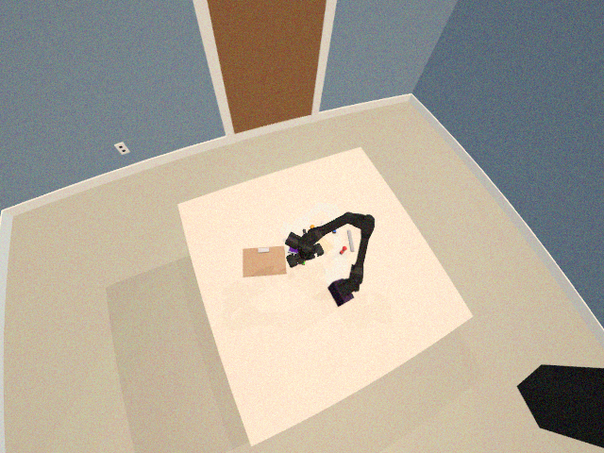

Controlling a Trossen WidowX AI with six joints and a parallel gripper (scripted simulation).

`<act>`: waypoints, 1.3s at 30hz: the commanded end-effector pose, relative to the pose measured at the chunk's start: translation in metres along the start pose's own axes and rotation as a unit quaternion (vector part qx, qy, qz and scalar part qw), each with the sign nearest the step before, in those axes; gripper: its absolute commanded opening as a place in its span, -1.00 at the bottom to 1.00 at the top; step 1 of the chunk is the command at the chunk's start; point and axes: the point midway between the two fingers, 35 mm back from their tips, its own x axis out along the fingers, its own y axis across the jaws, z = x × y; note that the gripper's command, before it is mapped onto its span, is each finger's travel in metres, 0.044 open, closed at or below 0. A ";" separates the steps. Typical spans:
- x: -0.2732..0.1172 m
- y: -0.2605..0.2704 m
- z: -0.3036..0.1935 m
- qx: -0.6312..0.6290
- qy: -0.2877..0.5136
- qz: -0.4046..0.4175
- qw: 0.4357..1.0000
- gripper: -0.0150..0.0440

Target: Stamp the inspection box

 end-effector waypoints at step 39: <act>-0.020 0.001 0.001 0.002 0.002 0.003 1.000 -0.49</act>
